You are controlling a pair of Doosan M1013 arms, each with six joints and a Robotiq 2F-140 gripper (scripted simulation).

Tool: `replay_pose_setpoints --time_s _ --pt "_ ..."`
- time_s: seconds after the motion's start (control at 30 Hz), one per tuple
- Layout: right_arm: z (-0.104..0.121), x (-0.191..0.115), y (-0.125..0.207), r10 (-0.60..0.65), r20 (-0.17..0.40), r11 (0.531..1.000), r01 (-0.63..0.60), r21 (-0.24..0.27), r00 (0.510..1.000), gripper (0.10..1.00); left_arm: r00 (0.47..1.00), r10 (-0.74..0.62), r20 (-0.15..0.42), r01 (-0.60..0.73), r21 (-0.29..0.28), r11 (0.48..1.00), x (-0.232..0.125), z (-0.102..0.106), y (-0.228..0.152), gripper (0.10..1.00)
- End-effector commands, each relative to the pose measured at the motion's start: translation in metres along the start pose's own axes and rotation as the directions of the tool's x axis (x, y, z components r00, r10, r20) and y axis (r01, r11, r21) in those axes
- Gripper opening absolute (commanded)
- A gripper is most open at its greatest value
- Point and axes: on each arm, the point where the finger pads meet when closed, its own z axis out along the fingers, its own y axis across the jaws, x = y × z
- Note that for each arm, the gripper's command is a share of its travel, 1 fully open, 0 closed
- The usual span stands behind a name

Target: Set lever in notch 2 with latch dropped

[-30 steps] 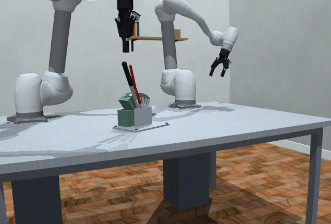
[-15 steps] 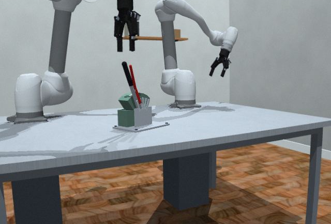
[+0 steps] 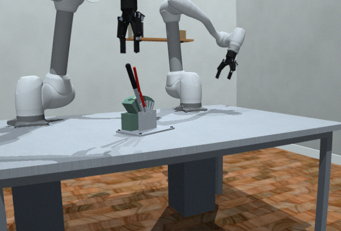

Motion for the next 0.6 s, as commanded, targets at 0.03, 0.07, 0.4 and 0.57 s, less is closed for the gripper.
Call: replay_pose_setpoints --time_s 0.03,0.07,0.4,0.57 --pt "-0.0004 0.0001 0.0000 0.000 -0.001 1.000 0.000 -0.001 1.000 0.609 1.000 0.000 -0.001 0.000 0.001 1.000 0.0001 -0.0006 -0.0002 1.000" --pt "-0.0002 0.0001 0.0000 0.000 -0.001 1.000 0.000 -0.001 1.000 0.609 1.000 0.000 -0.001 0.000 0.001 1.000 0.0001 -0.0006 -0.0002 1.000" --pt "0.0050 0.0001 0.0001 0.000 -0.001 1.000 0.000 -0.001 1.000 0.609 1.000 0.000 -0.001 0.000 0.001 1.000 0.0001 -0.0006 -0.0002 1.000" --pt "0.0082 0.0001 0.0001 0.000 -0.001 1.000 0.000 -0.001 1.000 0.609 1.000 0.000 -0.001 0.000 0.001 1.000 0.0001 -0.0006 -0.0002 1.000"
